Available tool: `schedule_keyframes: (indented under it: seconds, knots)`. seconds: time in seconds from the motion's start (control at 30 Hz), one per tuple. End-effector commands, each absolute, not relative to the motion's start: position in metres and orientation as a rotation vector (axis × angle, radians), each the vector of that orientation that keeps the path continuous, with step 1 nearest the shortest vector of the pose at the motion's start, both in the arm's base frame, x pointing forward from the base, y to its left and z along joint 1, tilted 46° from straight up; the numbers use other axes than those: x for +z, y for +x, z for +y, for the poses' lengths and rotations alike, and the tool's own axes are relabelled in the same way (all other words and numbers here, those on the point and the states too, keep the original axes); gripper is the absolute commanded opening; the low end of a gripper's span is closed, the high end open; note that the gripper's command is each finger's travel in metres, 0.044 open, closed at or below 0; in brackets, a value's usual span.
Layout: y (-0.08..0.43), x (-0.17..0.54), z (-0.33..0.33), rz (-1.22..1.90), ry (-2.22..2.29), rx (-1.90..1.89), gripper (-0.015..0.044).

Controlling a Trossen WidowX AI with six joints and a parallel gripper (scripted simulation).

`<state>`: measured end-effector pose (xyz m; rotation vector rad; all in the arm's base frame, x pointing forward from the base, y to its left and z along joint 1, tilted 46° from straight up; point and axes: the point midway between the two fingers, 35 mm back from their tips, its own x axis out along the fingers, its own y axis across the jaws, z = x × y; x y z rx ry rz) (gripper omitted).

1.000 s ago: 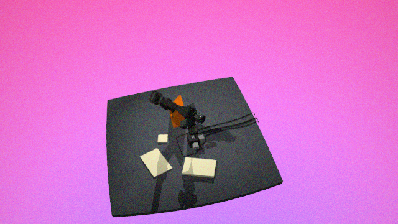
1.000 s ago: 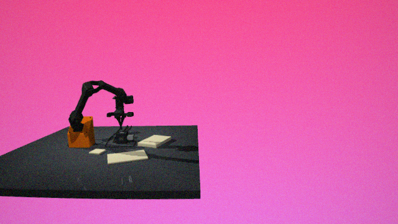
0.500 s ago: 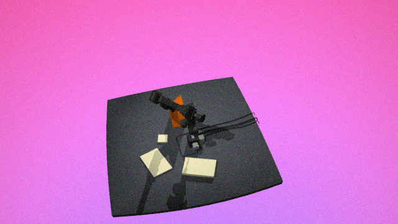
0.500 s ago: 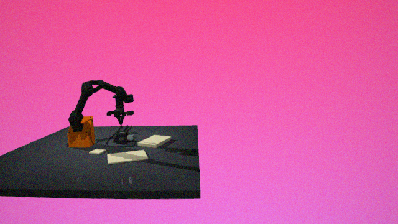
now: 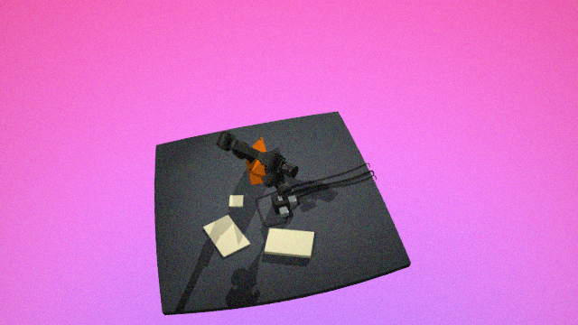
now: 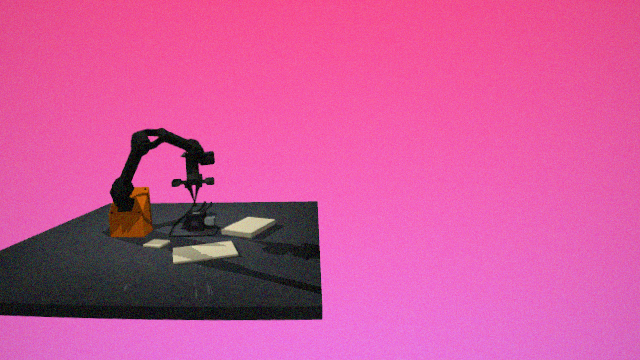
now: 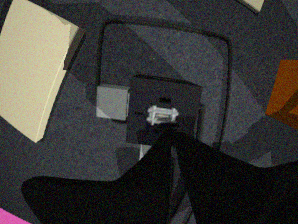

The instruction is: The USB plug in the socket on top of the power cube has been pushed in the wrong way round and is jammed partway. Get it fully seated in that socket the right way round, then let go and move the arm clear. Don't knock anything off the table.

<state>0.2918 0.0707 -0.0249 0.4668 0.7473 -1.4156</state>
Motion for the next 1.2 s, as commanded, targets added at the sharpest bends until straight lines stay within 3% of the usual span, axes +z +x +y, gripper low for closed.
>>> schedule_keyframes:
  seconds: [0.0, 1.17]
  knots:
    - [0.2913, -0.0254, 0.0703, 0.820, 0.382, -1.368, 0.0000]
    - [0.2913, -0.0254, 0.0703, 1.338, -0.332, -0.863, 0.0000]
